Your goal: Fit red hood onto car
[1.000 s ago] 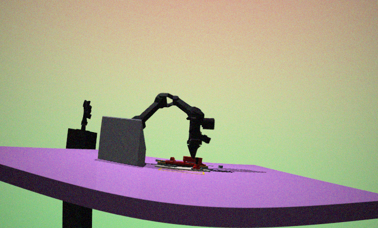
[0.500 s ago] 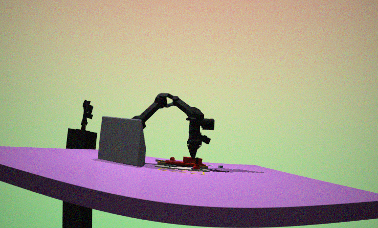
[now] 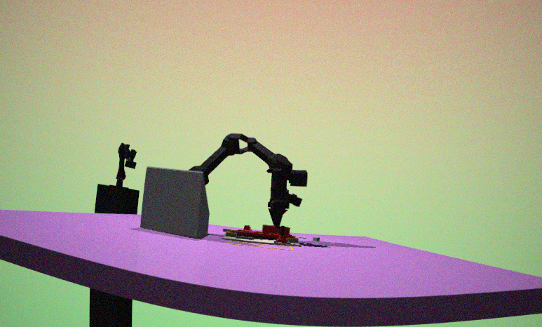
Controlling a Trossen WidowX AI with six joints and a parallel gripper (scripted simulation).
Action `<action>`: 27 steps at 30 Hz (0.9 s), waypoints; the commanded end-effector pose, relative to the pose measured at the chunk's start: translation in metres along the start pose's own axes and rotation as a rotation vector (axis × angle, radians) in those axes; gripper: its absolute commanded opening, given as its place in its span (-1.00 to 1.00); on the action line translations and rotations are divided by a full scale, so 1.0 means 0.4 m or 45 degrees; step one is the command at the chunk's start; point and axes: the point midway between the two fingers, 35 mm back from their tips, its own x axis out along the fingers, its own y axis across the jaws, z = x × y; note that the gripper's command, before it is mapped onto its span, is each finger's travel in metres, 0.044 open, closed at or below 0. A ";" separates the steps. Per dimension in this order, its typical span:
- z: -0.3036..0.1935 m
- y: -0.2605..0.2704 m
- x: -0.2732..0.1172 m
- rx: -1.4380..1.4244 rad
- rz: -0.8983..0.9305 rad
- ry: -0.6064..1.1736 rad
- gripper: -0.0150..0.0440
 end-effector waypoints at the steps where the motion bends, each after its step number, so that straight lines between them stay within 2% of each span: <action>1: 0.000 0.000 0.000 0.000 0.000 0.000 0.58; 6: 0.000 0.000 0.000 0.000 0.000 0.000 1.00; 12: 0.004 0.000 -0.020 0.000 -0.007 0.005 1.00; 20: 0.009 0.006 -0.153 -0.001 -0.039 0.045 1.00; 27: 0.009 0.006 -0.157 -0.001 -0.040 0.046 1.00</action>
